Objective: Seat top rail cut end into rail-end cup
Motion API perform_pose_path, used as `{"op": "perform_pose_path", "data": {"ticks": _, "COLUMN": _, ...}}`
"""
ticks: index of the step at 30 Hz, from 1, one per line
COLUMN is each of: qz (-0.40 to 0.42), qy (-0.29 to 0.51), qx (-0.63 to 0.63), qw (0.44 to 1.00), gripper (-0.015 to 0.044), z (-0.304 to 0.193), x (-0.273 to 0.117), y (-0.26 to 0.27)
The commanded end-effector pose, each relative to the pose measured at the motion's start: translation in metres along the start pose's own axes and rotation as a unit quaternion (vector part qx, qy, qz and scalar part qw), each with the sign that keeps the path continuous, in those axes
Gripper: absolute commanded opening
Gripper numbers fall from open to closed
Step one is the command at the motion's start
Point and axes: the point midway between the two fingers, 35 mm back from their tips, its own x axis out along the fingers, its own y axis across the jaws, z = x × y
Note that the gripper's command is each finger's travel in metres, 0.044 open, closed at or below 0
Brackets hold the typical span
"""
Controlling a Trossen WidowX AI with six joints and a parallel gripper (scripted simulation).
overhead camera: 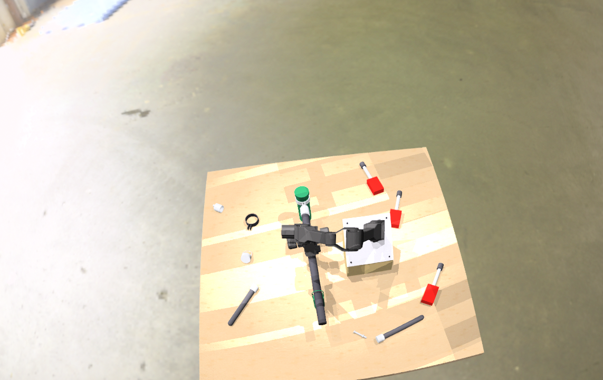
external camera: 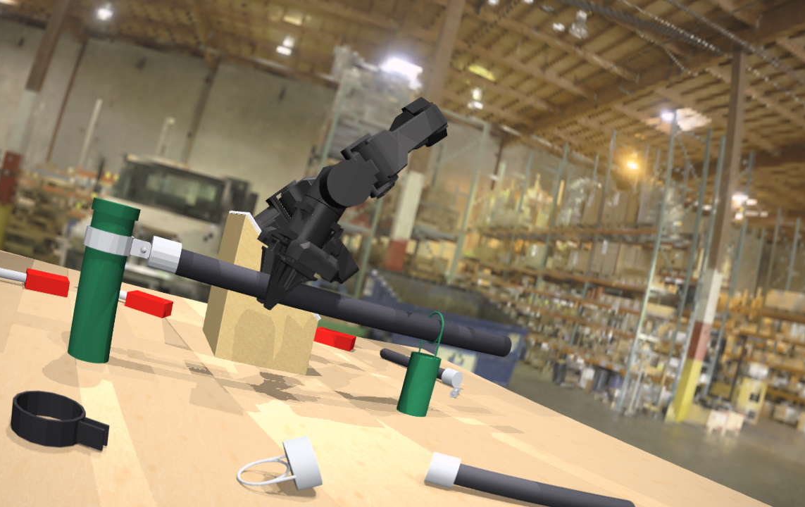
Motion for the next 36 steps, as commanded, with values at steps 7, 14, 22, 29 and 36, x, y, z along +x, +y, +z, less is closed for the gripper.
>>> {"op": "perform_pose_path", "data": {"ticks": 7, "qz": -0.001, "qy": 0.003, "qx": 0.000, "qw": 1.000, "gripper": 0.0000, "z": -0.0020, "x": -0.0005, "y": -0.0001}}
{"op": "perform_pose_path", "data": {"ticks": 14, "qz": 0.000, "qy": 0.000, "qx": 0.000, "qw": 1.000, "gripper": 0.0000, "z": 0.0000, "x": 0.0000, "y": 0.0000}}
{"op": "perform_pose_path", "data": {"ticks": 22, "qz": 0.000, "qy": 0.001, "qx": 0.000, "qw": 1.000, "gripper": 0.0000, "z": -0.0015, "x": 0.0000, "y": 0.0000}}
{"op": "perform_pose_path", "data": {"ticks": 29, "qz": 0.000, "qy": 0.002, "qx": 0.000, "qw": 1.000, "gripper": 0.0000, "z": -0.0032, "x": -0.0001, "y": 0.0000}}
{"op": "perform_pose_path", "data": {"ticks": 36, "qz": 0.000, "qy": 0.003, "qx": 0.000, "qw": 1.000, "gripper": 0.0000, "z": -0.0049, "x": -0.0003, "y": -0.0001}}
